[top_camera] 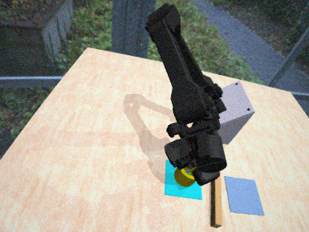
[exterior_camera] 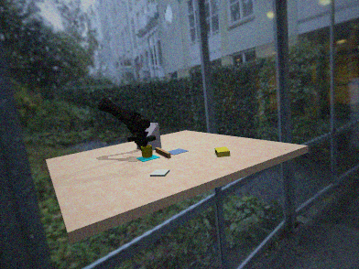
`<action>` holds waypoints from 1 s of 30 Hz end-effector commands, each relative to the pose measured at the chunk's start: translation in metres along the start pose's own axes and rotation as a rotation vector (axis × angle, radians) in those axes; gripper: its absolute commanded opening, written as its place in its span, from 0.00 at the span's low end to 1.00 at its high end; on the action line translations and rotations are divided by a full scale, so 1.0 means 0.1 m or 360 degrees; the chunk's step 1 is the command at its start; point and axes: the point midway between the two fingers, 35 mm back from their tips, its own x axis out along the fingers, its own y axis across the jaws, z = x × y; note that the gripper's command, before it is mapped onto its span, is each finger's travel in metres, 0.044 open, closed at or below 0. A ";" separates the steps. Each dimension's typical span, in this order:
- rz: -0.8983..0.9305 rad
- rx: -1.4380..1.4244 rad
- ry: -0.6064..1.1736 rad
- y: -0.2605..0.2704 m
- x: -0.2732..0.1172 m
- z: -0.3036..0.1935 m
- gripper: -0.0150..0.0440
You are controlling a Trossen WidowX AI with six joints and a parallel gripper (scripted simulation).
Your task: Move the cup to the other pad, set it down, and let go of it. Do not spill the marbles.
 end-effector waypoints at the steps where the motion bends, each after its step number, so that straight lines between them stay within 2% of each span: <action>1: 0.0001 0.0002 0.0000 0.00 0.00 0.00 0.43; 3: 0.0001 0.0002 0.0000 0.00 0.00 0.00 0.50; 30: 0.0001 -0.0003 0.0005 0.02 -0.21 -0.01 0.50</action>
